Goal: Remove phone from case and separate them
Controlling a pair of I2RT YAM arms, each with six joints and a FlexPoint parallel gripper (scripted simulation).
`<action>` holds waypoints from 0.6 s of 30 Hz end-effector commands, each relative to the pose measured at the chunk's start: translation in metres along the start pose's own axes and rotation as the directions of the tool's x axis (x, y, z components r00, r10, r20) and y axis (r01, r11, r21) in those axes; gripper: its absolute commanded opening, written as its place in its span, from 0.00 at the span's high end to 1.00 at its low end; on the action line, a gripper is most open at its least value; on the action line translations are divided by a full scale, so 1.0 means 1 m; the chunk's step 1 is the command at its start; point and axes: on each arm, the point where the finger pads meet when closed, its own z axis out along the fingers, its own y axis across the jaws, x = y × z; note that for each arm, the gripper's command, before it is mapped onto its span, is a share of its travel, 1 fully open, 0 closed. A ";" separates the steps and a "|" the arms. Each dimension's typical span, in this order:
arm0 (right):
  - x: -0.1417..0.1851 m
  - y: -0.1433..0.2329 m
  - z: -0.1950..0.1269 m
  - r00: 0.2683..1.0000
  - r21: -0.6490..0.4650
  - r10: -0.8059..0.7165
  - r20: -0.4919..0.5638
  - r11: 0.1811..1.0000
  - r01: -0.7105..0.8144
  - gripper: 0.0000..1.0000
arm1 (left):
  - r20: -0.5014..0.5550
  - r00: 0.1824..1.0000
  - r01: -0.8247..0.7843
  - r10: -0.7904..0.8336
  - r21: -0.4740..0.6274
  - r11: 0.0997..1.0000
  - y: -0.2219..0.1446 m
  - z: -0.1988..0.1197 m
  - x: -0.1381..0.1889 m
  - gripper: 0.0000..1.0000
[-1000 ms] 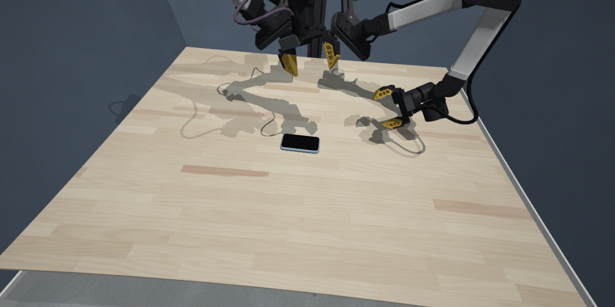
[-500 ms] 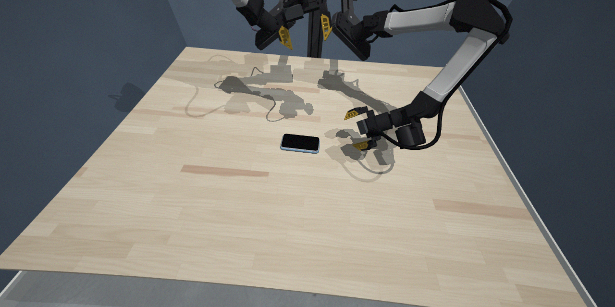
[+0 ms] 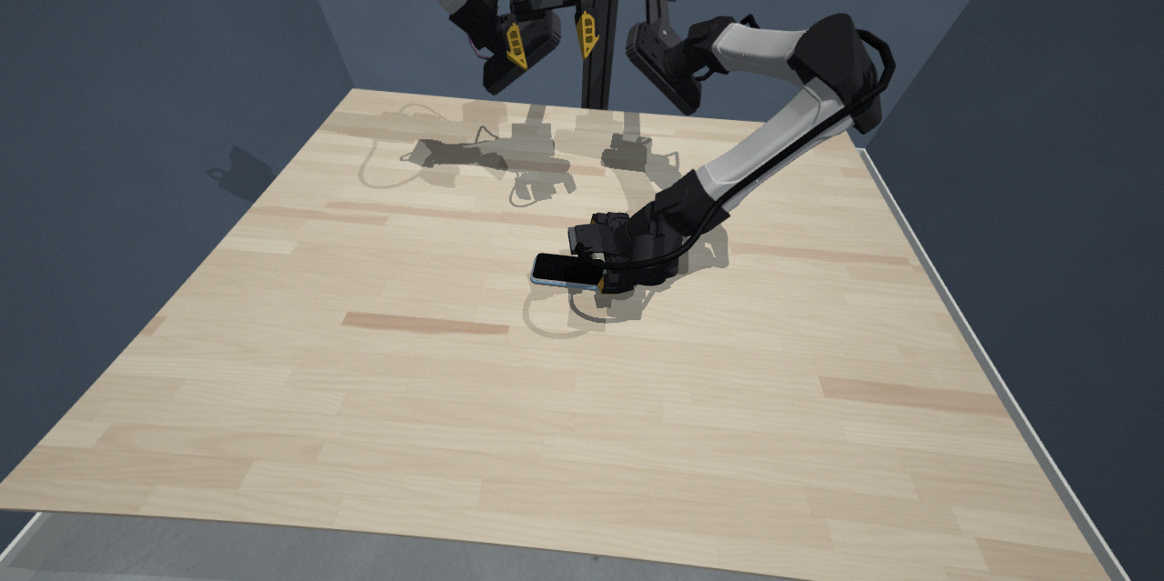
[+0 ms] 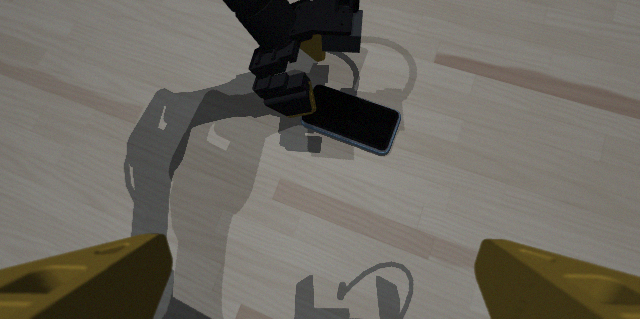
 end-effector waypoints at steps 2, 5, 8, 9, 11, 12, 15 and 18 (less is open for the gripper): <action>0.013 -0.016 -0.015 0.998 0.038 -0.055 0.022 0.998 0.054 0.00 | -0.244 0.963 -0.158 0.117 -0.155 0.975 0.012 0.021 -0.022 0.02; 0.013 -0.016 -0.017 0.998 0.036 -0.051 0.032 0.998 0.050 0.00 | -0.287 0.949 -0.191 0.133 -0.183 0.964 0.012 0.026 -0.028 0.02; 0.015 -0.018 -0.017 0.998 0.038 -0.056 0.034 0.998 0.055 0.00 | -0.325 0.933 -0.230 0.155 -0.204 0.952 0.011 0.031 -0.034 0.02; 0.017 -0.019 -0.017 0.998 0.039 -0.059 0.033 0.998 0.058 0.00 | -0.344 0.923 -0.253 0.171 -0.210 0.944 0.009 0.034 -0.037 0.02; 0.021 -0.020 -0.018 0.998 0.036 -0.063 0.031 0.997 0.062 0.00 | -0.393 0.897 -0.305 0.204 -0.214 0.928 0.004 0.041 -0.040 0.02; 0.023 -0.020 -0.019 0.998 0.033 -0.063 0.028 0.998 0.062 0.00 | -0.408 0.887 -0.321 0.215 -0.212 0.923 0.001 0.044 -0.040 0.02; 0.025 -0.021 -0.020 0.998 0.028 -0.062 0.029 0.998 0.061 0.00 | -0.443 0.864 -0.355 0.239 -0.201 0.913 -0.008 0.052 -0.039 0.02; 0.026 -0.021 -0.021 0.998 0.029 -0.061 0.029 0.998 0.060 0.00 | -0.463 0.849 -0.377 0.254 -0.194 0.906 -0.014 0.058 -0.039 0.02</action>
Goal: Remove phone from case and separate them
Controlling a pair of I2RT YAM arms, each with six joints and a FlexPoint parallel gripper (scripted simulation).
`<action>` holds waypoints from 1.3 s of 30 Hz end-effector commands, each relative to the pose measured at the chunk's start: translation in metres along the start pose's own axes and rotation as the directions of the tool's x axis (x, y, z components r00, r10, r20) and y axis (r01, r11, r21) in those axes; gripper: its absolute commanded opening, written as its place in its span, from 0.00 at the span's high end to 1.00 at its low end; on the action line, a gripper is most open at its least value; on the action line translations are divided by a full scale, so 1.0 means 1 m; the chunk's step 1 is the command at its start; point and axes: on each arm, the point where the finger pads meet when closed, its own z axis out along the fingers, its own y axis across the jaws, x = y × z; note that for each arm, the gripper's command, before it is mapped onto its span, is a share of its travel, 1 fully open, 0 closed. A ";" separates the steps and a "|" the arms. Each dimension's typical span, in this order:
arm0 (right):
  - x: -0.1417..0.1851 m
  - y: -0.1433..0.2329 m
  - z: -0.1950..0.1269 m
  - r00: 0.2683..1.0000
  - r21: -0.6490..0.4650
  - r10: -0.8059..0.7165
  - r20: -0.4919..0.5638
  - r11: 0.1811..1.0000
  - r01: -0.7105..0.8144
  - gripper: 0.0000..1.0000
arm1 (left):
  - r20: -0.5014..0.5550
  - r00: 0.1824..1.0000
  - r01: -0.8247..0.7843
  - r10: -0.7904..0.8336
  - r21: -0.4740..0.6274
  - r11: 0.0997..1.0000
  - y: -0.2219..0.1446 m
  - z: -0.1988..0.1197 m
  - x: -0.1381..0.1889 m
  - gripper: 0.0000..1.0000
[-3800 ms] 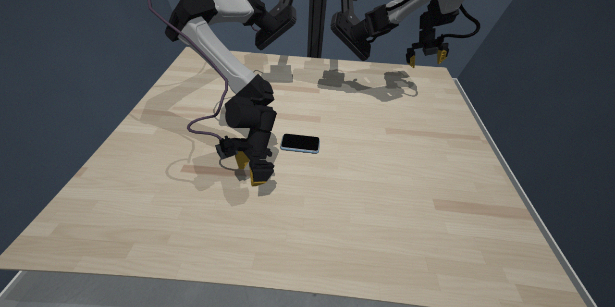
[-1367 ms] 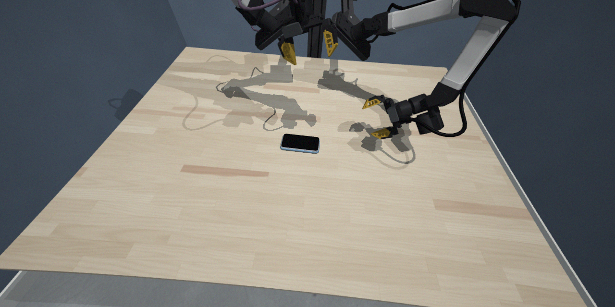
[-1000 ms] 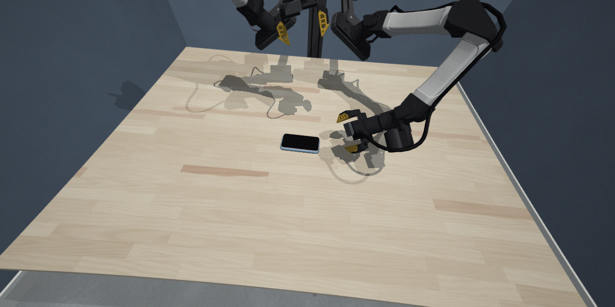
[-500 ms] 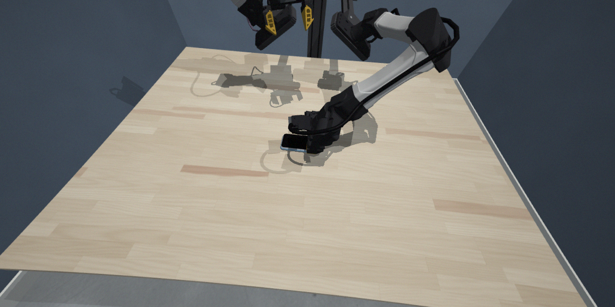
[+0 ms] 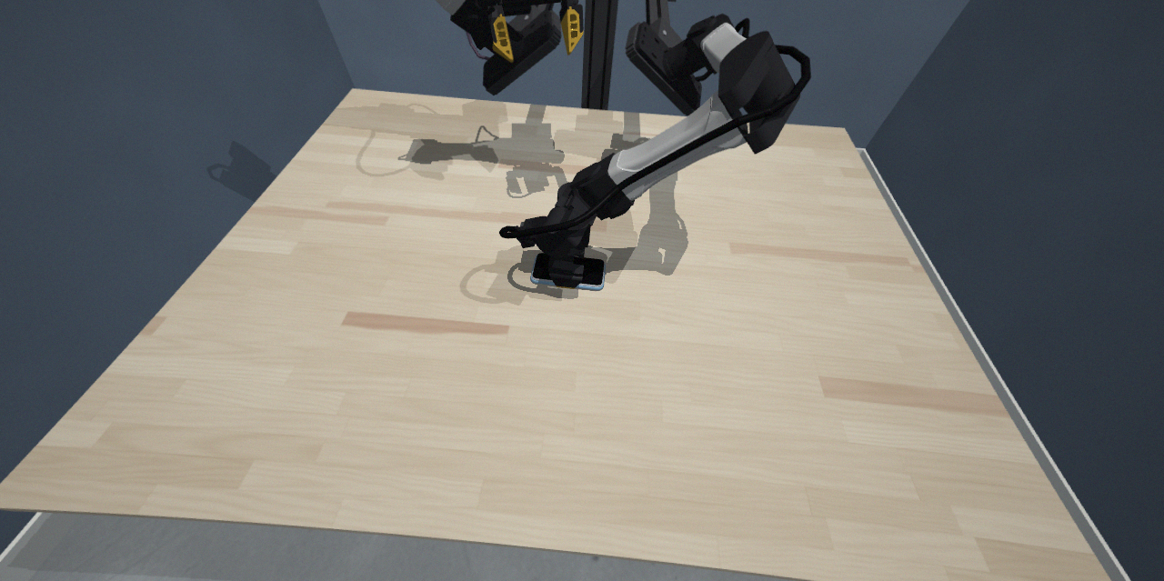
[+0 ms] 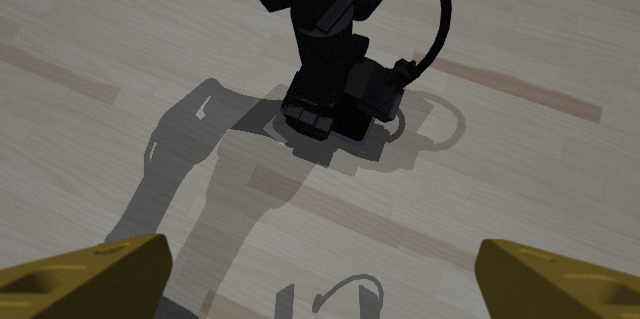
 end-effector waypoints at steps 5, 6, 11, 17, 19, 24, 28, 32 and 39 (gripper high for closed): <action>0.002 -0.003 -0.003 1.000 0.003 0.005 0.003 1.000 -0.005 0.00 | -0.057 0.998 -0.044 0.041 -0.054 0.998 -0.002 0.006 -0.005 0.02; 0.002 -0.004 -0.003 1.000 0.005 0.005 0.001 1.000 -0.005 0.00 | -0.051 0.998 -0.035 0.032 -0.055 0.998 0.000 0.007 -0.003 0.02; 0.002 -0.004 -0.003 1.000 0.005 0.005 0.001 1.000 -0.005 0.00 | -0.050 0.999 -0.023 0.021 -0.037 0.999 -0.002 0.024 0.001 0.10; -0.001 -0.002 -0.003 1.000 0.001 0.014 0.005 1.000 -0.014 0.00 | -0.052 0.998 -0.026 0.025 -0.030 0.999 0.002 0.029 0.002 0.08; -0.001 -0.002 -0.003 1.000 0.001 0.014 0.005 1.000 -0.014 0.00 | -0.044 0.999 -0.015 0.012 -0.060 0.998 0.007 0.020 0.000 0.13; 0.000 -0.003 -0.003 1.000 0.003 0.012 0.004 1.000 -0.012 0.00 | -0.047 0.999 -0.018 0.016 -0.051 0.999 0.003 0.023 0.000 0.21; 0.000 -0.003 -0.003 1.000 0.003 0.012 0.004 1.000 -0.012 0.00 | -0.047 0.999 -0.018 0.016 -0.051 0.999 0.003 0.023 0.000 0.32; 0.000 -0.003 -0.003 1.000 0.003 0.012 0.004 1.000 -0.012 0.00 | -0.048 0.999 -0.026 0.024 -0.042 0.999 0.001 0.023 0.001 0.39; 0.000 -0.003 -0.003 1.000 0.003 0.012 0.004 1.000 -0.012 0.00 | -0.053 0.998 -0.028 0.025 -0.055 0.998 0.004 -0.005 0.000 0.39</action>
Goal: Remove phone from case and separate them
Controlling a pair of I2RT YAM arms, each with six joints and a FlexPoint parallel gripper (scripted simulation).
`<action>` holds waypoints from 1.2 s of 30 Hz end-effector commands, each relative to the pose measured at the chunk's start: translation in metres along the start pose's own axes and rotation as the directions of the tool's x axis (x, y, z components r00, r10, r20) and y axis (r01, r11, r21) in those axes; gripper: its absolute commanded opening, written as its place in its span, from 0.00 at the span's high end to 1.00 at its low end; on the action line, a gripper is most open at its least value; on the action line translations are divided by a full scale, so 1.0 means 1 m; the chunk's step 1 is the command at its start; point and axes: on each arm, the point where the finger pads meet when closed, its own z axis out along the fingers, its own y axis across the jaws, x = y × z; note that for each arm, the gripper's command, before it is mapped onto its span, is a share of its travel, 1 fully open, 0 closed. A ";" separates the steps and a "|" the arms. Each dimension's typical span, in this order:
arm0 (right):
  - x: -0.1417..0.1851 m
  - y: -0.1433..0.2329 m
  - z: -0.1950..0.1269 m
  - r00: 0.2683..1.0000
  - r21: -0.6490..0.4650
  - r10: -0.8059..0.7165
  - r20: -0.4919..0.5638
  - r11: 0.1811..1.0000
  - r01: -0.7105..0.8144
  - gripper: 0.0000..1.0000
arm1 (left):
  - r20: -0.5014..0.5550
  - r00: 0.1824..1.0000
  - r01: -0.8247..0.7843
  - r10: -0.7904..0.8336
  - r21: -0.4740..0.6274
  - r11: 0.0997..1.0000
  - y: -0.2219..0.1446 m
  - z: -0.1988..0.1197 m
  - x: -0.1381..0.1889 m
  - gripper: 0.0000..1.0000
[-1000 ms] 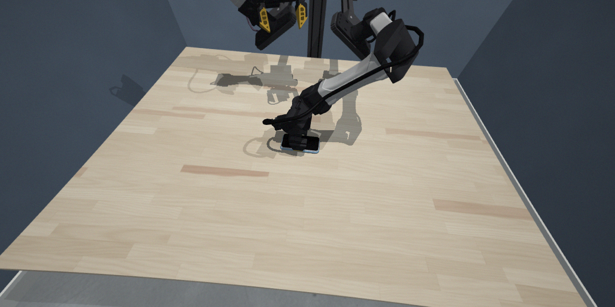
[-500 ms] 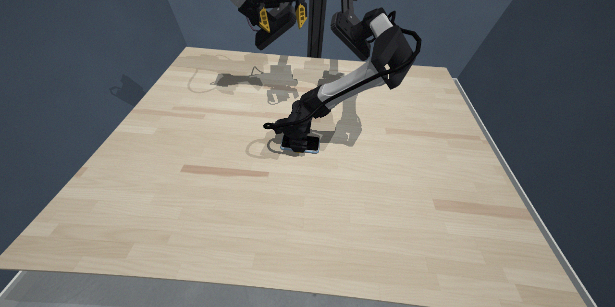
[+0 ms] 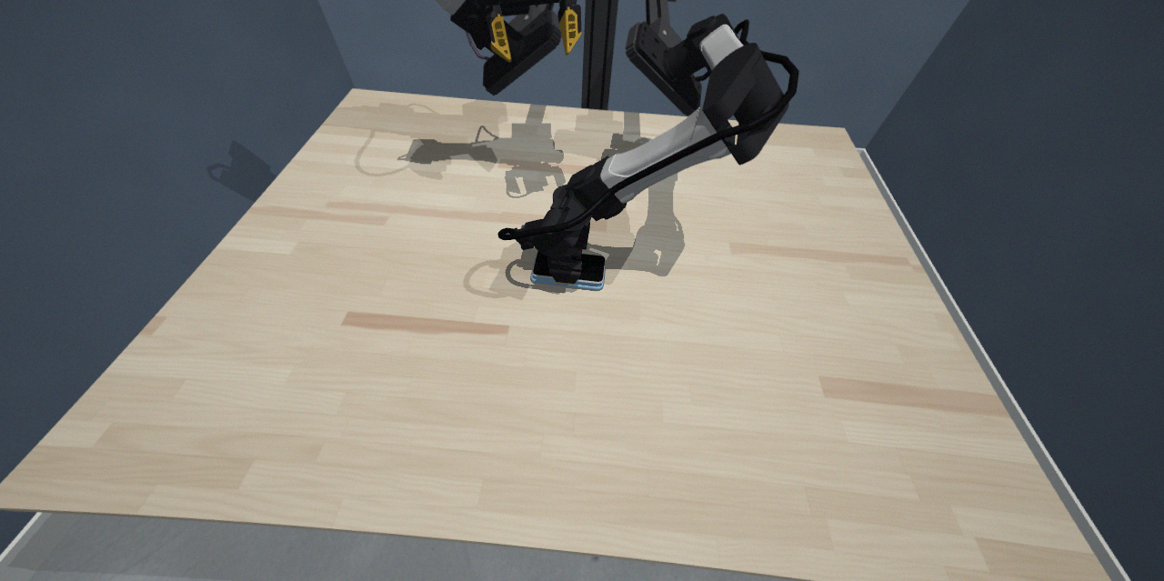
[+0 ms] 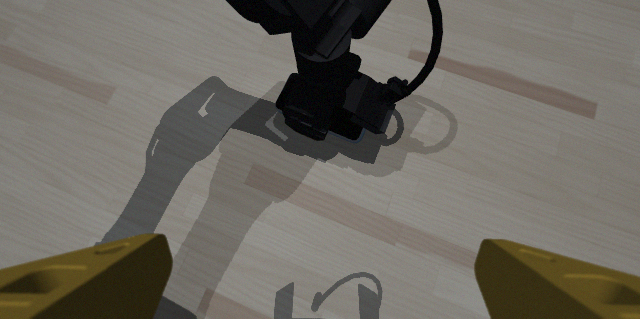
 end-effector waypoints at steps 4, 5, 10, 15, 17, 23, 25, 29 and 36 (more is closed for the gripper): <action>-0.002 0.000 -0.002 1.000 -0.006 0.008 0.007 1.000 -0.008 0.00 | 0.001 1.000 -0.010 0.010 -0.016 1.000 -0.007 -0.037 -0.014 0.39; -0.002 0.000 -0.002 1.000 -0.006 0.008 0.007 1.000 -0.008 0.00 | 0.004 1.000 -0.010 0.010 -0.015 1.000 -0.011 -0.038 -0.019 0.39; -0.002 0.000 -0.002 1.000 -0.006 0.008 0.007 1.000 -0.008 0.00 | 0.007 1.000 0.023 -0.023 -0.001 1.000 -0.038 -0.036 -0.043 0.39; -0.002 0.000 -0.002 1.000 -0.006 0.008 0.007 1.000 -0.008 0.00 | 0.009 0.999 0.050 -0.050 0.011 0.999 -0.069 -0.035 -0.072 0.39; -0.002 0.000 -0.002 1.000 -0.006 0.008 0.007 1.000 -0.008 0.00 | 0.009 0.999 0.050 -0.050 0.011 0.999 -0.069 -0.035 -0.072 0.39; -0.002 0.000 -0.002 1.000 -0.006 0.008 0.007 1.000 -0.008 0.00 | 0.003 1.000 0.011 -0.011 0.012 1.000 -0.109 -0.033 -0.109 0.39; -0.002 0.000 -0.002 1.000 -0.006 0.008 0.007 1.000 -0.008 0.00 | 0.006 1.000 0.002 -0.002 0.007 1.000 -0.116 -0.033 -0.117 0.39; -0.002 0.000 -0.002 1.000 -0.006 0.008 0.007 1.000 -0.008 0.00 | 0.008 1.000 -0.019 0.019 -0.009 1.000 -0.119 -0.033 -0.124 0.39; -0.002 0.000 -0.002 1.000 -0.006 0.008 0.007 1.000 -0.008 0.00 | 0.011 1.000 0.007 -0.007 -0.015 1.000 -0.110 -0.035 -0.122 0.39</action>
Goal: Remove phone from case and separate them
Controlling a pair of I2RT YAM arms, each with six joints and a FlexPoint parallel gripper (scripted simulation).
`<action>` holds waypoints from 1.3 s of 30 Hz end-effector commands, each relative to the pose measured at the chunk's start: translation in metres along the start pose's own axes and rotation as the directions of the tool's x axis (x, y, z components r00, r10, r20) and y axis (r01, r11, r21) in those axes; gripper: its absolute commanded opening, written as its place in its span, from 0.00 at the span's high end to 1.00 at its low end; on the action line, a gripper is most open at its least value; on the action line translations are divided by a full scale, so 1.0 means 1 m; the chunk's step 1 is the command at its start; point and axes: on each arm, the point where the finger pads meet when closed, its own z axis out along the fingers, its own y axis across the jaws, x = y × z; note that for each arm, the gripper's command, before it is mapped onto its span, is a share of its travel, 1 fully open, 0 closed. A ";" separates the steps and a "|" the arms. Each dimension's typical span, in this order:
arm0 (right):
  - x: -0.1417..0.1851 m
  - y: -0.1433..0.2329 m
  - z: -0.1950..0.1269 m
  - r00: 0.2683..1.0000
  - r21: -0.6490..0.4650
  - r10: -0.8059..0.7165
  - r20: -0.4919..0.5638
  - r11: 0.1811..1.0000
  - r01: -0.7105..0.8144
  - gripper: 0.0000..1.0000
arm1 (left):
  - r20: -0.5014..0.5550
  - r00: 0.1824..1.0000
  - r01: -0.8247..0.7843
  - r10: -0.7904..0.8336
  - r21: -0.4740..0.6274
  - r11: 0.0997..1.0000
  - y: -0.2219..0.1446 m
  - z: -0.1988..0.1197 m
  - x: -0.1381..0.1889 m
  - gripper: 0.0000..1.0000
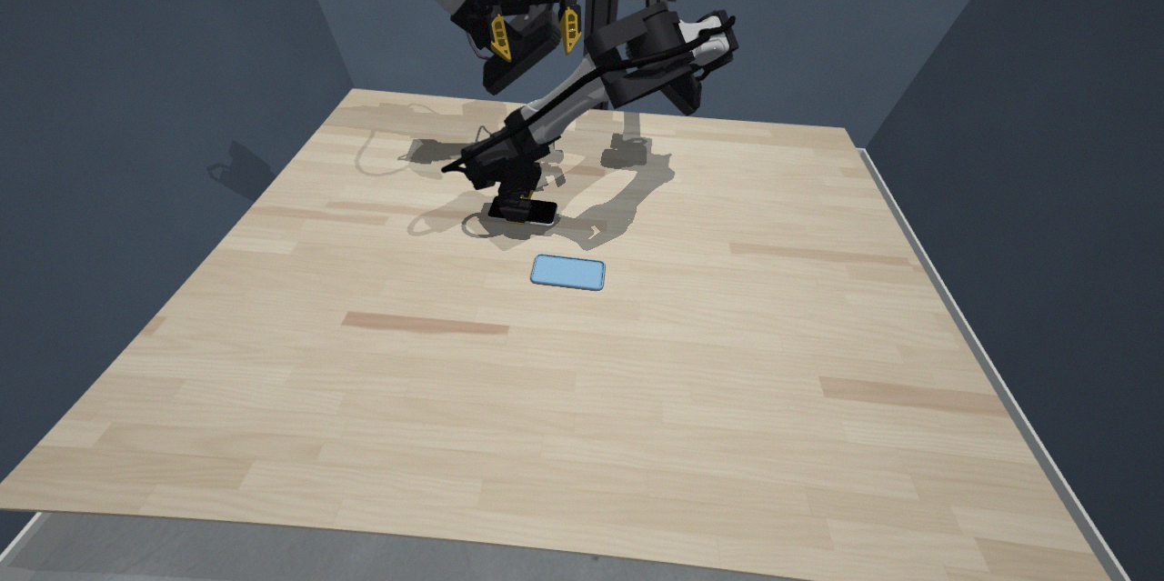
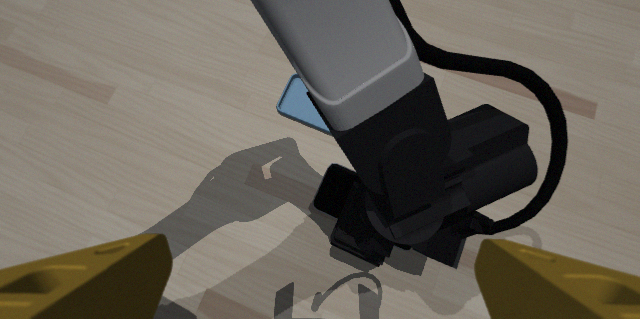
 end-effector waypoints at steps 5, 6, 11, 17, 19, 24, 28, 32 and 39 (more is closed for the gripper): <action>-0.002 0.000 -0.002 1.000 -0.006 0.008 0.007 1.000 -0.008 0.00 | 0.001 0.999 0.036 -0.036 -0.002 0.999 0.013 -0.010 0.004 0.39; -0.002 0.000 -0.002 1.000 -0.006 0.008 0.007 1.000 -0.008 0.00 | 0.001 0.999 0.047 -0.047 -0.003 0.999 0.012 -0.010 0.004 0.39; -0.002 0.000 -0.002 1.000 -0.006 0.008 0.007 1.000 -0.008 0.00 | 0.017 0.954 0.301 -0.301 -0.016 0.954 0.013 -0.013 -0.001 0.39; -0.002 0.000 -0.002 1.000 -0.006 0.008 0.007 1.000 -0.008 0.00 | 0.023 0.850 0.527 -0.527 -0.015 0.850 0.013 -0.015 -0.001 0.39; -0.002 0.000 -0.002 1.000 -0.006 0.008 0.007 1.000 -0.008 0.00 | 0.025 0.784 0.620 -0.620 -0.014 0.784 0.013 -0.015 -0.001 0.39; -0.002 0.000 -0.002 1.000 -0.006 0.008 0.007 1.000 -0.008 0.00 | 0.032 0.638 0.770 -0.770 -0.012 0.638 0.013 -0.016 -0.002 0.39; -0.002 0.000 -0.002 1.000 -0.006 0.008 0.007 1.000 -0.008 0.00 | 0.034 0.513 0.858 -0.858 -0.009 0.513 0.013 -0.017 -0.002 0.39; -0.002 0.000 -0.002 1.000 -0.006 0.008 0.007 1.000 -0.008 0.00 | 0.023 0.499 0.866 -0.866 -0.009 0.499 0.010 -0.012 0.000 0.39; -0.002 0.000 -0.002 1.000 -0.006 0.008 0.007 1.000 -0.008 0.00 | 0.000 0.500 0.866 -0.866 -0.009 0.500 -0.002 0.024 0.004 0.39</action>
